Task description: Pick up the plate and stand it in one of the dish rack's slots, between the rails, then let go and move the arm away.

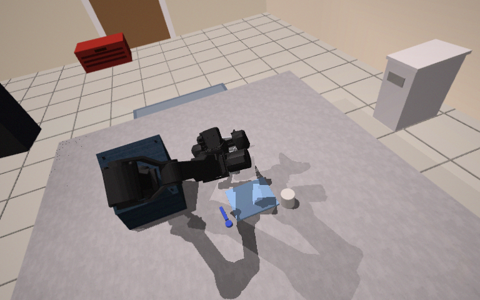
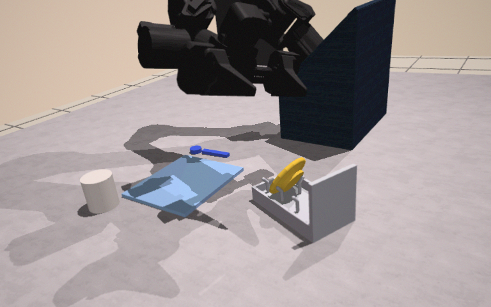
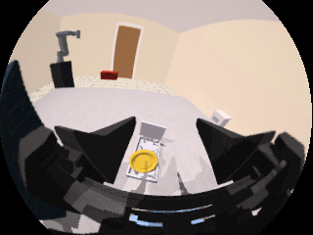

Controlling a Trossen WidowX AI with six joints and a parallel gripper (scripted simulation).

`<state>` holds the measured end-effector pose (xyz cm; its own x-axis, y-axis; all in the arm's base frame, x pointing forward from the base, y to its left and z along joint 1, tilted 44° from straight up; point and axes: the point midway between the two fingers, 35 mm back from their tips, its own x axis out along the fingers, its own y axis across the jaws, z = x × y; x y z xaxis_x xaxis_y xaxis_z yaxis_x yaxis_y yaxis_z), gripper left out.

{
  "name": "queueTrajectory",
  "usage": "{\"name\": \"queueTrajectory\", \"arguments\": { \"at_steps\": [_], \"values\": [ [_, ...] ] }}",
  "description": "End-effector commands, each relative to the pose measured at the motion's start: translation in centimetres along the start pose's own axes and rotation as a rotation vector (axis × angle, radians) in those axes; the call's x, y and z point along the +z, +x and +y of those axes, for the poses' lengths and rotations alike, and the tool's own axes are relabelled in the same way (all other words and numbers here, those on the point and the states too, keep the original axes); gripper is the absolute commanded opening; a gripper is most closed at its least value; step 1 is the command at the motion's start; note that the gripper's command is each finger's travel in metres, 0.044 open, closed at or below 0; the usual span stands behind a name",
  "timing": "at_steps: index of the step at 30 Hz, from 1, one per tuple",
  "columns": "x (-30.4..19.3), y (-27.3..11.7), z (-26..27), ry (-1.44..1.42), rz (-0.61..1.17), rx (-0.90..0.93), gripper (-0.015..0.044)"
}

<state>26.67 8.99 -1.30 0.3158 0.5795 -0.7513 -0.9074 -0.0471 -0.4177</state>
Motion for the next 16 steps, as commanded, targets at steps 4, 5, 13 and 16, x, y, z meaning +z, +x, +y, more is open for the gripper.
{"name": "queueTrajectory", "arguments": {
  "at_steps": [4,5,13,16],
  "values": [
    [0.3,0.1,0.0,0.128,0.060,0.054,0.0400],
    [0.3,0.2,0.1,0.157,0.074,0.066,0.0400],
    [0.5,0.3,0.8,0.377,0.206,0.154,0.0400],
    [0.6,0.3,1.1,0.455,0.264,0.178,0.0400]
  ]
}}
